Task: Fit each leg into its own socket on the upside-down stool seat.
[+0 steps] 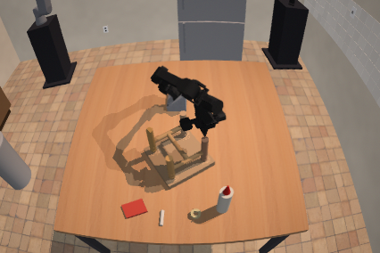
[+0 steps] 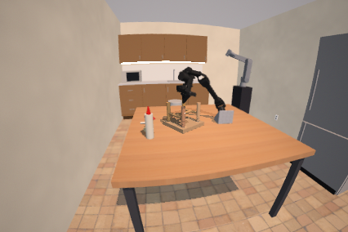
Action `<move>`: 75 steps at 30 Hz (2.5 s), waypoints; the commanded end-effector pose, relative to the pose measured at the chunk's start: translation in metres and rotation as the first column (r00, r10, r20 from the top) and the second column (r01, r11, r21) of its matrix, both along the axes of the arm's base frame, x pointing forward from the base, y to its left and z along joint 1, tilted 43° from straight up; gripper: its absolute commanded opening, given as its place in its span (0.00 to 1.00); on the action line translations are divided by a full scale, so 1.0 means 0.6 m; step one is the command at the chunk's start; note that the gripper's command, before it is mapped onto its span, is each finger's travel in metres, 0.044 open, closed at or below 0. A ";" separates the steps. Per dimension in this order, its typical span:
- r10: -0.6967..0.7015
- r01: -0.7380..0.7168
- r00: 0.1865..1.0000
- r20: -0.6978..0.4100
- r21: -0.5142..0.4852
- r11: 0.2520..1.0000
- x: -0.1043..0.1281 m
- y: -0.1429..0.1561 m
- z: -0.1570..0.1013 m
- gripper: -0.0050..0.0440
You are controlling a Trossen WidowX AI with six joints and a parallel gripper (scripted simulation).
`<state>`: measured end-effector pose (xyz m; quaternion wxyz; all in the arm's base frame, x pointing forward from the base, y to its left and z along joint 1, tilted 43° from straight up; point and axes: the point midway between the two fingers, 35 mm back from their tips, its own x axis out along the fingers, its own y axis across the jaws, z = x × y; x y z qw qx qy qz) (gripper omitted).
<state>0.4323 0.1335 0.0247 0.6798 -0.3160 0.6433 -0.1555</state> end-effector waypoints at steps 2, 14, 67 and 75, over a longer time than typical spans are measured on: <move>0.003 -0.003 1.000 -0.004 0.002 1.000 0.000 0.009 0.000 0.10; -0.073 0.074 0.996 0.048 -0.012 0.997 -0.138 -0.004 0.091 0.10; -0.131 0.134 0.987 0.094 -0.027 0.991 -0.274 -0.093 0.080 0.10; -0.131 0.134 0.987 0.094 -0.027 0.991 -0.275 -0.100 0.072 0.10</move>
